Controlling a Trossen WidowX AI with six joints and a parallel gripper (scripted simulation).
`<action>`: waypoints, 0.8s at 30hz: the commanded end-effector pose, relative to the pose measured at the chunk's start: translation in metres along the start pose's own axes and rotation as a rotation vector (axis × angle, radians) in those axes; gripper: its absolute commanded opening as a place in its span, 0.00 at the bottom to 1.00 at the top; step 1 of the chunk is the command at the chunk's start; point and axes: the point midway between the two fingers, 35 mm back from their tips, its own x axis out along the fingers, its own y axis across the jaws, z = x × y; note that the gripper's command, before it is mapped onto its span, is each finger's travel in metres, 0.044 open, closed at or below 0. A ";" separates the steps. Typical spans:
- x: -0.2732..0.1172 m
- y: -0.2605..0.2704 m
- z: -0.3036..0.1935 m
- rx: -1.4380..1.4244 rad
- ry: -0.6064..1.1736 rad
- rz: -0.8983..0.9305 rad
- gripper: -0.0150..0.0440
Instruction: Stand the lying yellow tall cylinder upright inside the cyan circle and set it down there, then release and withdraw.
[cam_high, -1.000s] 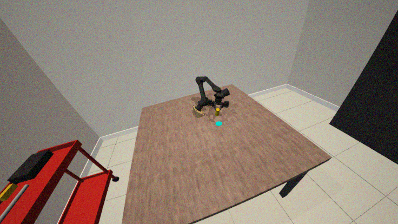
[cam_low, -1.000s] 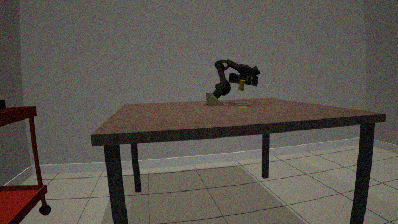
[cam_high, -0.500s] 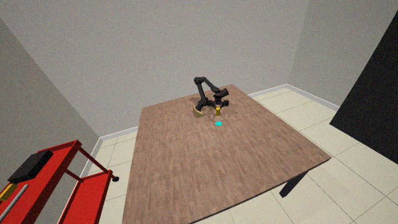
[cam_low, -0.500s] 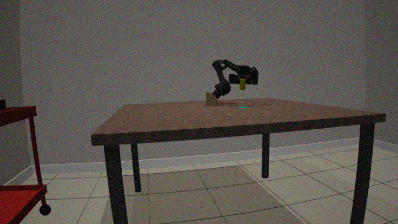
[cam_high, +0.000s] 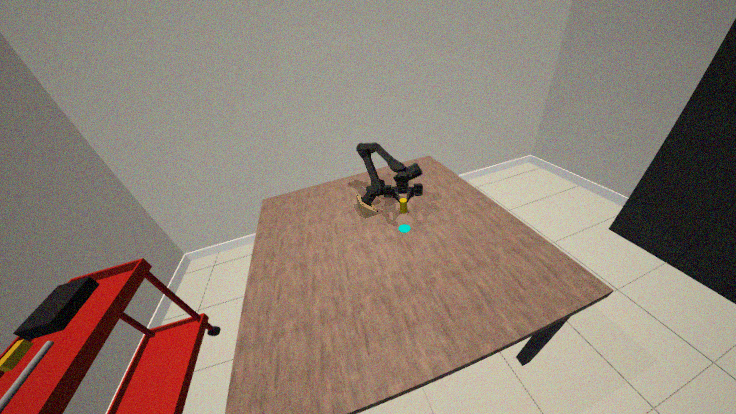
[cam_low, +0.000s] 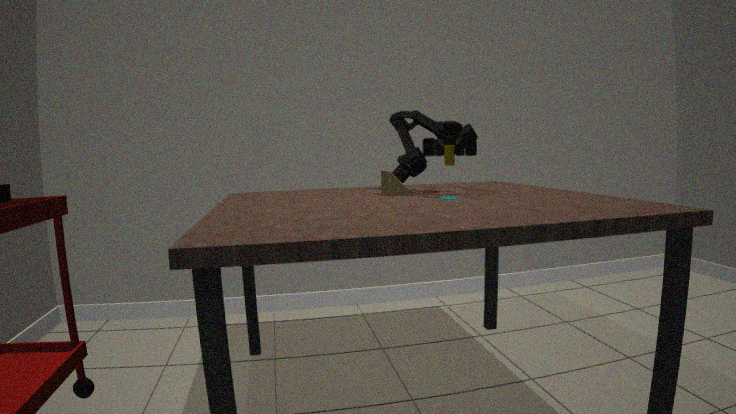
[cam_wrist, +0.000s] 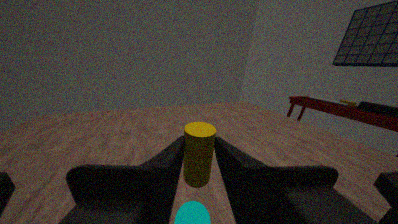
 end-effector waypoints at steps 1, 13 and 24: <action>0.000 -0.001 0.001 0.006 -0.007 -0.003 0.43; 0.005 0.001 -0.014 0.012 0.003 -0.013 0.43; 0.011 0.002 -0.049 0.017 0.012 -0.026 0.43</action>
